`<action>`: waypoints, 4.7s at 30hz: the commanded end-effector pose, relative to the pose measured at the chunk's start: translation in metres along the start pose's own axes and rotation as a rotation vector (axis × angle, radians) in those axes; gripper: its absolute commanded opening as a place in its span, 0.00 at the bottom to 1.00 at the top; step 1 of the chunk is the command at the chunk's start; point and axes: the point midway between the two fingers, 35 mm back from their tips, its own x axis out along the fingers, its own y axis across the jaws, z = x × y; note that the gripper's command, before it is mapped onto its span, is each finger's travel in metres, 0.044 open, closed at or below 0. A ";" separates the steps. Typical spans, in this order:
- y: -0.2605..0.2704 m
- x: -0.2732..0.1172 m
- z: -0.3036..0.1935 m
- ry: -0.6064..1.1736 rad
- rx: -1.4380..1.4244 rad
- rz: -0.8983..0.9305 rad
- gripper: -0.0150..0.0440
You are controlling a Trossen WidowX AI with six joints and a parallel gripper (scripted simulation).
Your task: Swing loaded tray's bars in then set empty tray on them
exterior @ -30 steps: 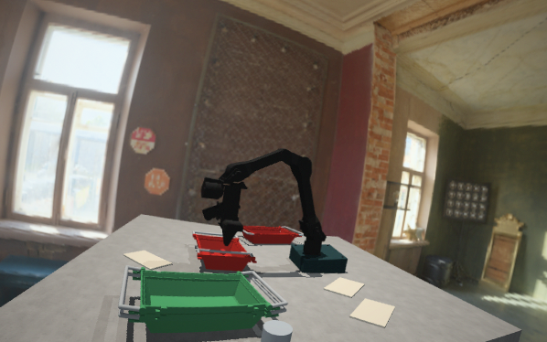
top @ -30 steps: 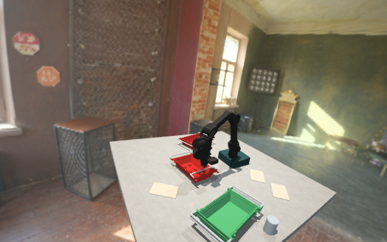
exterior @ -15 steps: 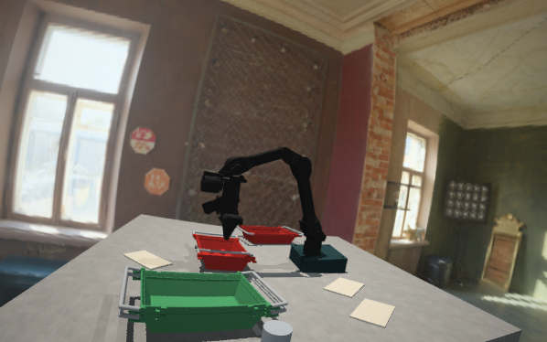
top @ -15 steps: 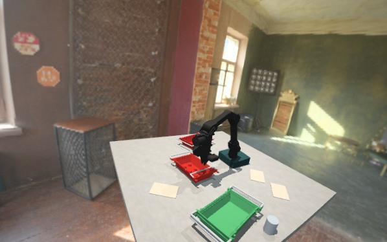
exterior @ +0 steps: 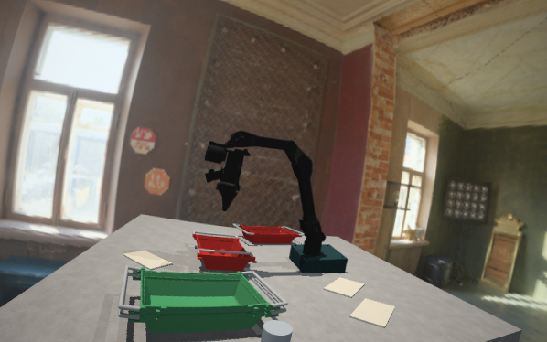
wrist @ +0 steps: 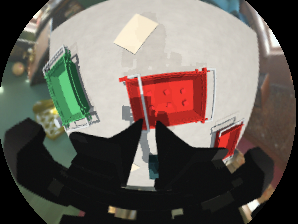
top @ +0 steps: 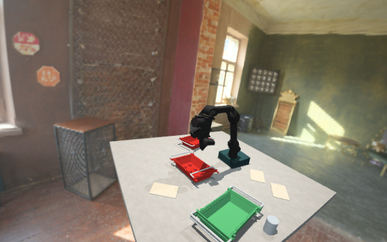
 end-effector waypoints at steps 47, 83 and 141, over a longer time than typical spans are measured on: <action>-0.231 0.109 0.053 -0.035 2.832 -0.082 0.40; -0.195 0.130 0.040 -0.030 2.833 -0.083 0.40; -0.164 0.116 0.031 -0.019 2.839 -0.086 0.25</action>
